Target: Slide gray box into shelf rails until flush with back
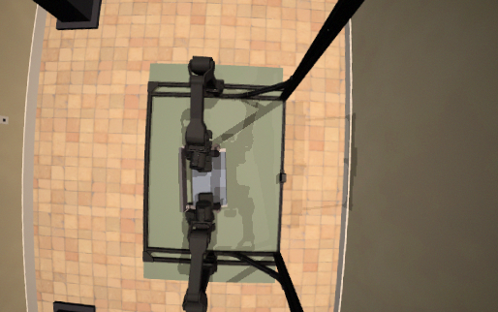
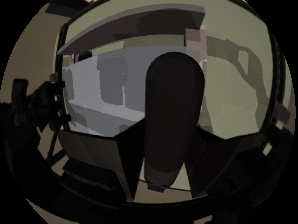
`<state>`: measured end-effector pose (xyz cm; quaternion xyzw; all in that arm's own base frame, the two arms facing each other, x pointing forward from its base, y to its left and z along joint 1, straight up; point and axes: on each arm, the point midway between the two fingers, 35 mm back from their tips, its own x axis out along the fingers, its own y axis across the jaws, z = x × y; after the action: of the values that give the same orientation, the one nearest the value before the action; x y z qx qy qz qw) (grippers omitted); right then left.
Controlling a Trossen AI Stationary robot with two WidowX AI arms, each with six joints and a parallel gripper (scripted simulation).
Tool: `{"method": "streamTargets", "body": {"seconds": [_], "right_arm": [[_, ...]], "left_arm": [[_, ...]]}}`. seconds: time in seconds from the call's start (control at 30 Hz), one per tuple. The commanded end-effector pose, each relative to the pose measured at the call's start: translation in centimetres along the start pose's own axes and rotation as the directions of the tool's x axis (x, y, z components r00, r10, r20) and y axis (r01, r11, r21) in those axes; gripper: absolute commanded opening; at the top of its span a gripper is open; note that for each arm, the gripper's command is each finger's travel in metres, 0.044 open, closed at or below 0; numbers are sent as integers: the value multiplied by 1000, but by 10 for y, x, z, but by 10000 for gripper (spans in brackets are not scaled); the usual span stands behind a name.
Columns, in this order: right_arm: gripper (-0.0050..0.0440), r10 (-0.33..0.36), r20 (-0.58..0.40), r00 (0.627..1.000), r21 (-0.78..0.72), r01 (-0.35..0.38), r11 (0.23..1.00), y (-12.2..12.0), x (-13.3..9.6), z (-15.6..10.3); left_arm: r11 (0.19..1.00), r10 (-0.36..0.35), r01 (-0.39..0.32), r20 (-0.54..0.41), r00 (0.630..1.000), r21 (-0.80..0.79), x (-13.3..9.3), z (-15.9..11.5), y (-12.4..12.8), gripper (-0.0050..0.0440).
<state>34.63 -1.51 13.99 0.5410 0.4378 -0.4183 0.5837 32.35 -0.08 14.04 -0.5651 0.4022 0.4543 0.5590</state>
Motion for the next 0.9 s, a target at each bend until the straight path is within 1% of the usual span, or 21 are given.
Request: {"method": "streamTargets", "body": {"seconds": [0.0,0.87], "right_arm": [[0,32,2,999,-7,-32,999,5,-9,5],[0,32,2,999,-7,-32,999,5,-8,30]], "left_arm": [[1000,-31,31,-2,1000,-2,-9,5,-1,0],[1000,-31,31,-2,1000,-2,-8,30,-1,0]]}}
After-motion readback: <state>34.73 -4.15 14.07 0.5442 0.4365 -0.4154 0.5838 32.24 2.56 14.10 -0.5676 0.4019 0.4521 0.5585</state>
